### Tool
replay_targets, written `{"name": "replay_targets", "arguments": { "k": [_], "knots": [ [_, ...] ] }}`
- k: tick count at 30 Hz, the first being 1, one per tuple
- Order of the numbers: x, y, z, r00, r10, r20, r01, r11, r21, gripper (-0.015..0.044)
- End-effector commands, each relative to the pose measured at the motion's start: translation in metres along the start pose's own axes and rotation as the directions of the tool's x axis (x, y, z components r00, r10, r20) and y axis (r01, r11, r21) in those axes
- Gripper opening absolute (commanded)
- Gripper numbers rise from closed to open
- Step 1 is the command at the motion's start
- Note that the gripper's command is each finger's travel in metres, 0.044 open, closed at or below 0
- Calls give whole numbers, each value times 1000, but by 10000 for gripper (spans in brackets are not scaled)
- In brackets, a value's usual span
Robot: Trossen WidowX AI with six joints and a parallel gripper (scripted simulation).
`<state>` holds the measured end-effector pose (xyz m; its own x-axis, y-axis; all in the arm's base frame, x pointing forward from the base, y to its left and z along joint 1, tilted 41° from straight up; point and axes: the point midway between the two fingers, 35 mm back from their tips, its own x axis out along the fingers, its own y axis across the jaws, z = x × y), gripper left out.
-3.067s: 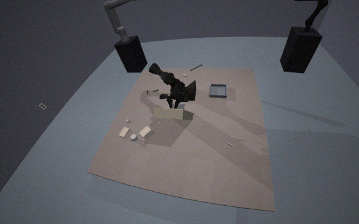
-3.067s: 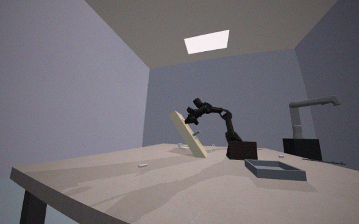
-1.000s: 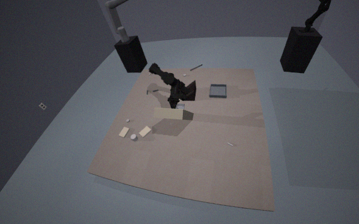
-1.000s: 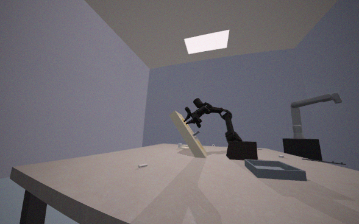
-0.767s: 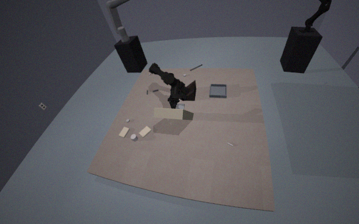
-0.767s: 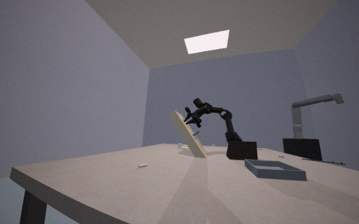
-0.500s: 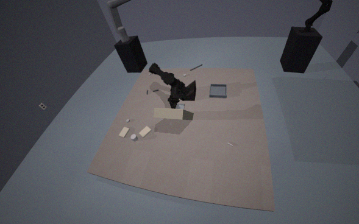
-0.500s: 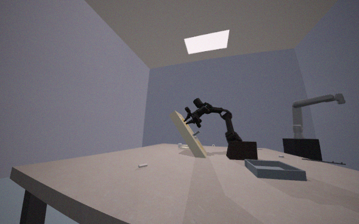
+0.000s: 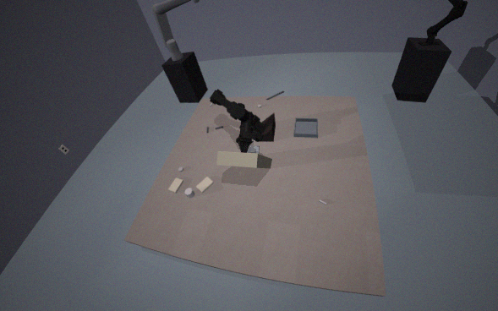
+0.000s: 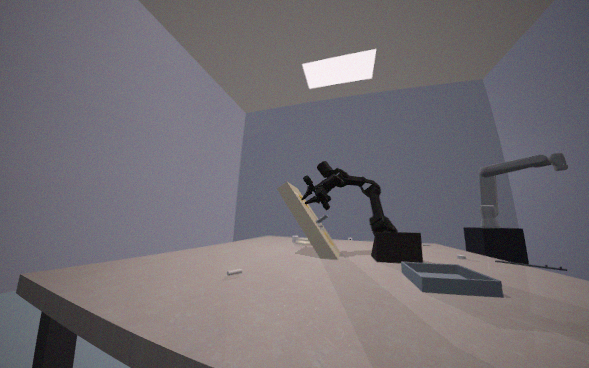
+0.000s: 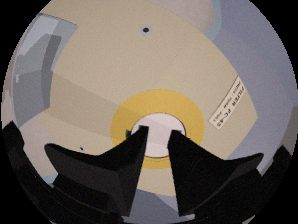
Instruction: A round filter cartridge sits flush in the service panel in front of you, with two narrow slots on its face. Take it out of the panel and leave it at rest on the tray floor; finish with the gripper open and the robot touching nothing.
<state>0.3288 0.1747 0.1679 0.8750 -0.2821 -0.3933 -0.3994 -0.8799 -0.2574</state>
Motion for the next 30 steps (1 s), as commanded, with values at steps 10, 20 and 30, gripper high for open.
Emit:
{"name": "replay_targets", "arguments": {
  "k": [10,20,30],
  "knots": [
    [0,0,0,1000,6,12,-6,1000,23,0],
    [-50,-2,2,1000,12,20,-12,1000,23,0],
    [-72,0,-1,1000,6,11,-6,1000,20,0]
  ]
}}
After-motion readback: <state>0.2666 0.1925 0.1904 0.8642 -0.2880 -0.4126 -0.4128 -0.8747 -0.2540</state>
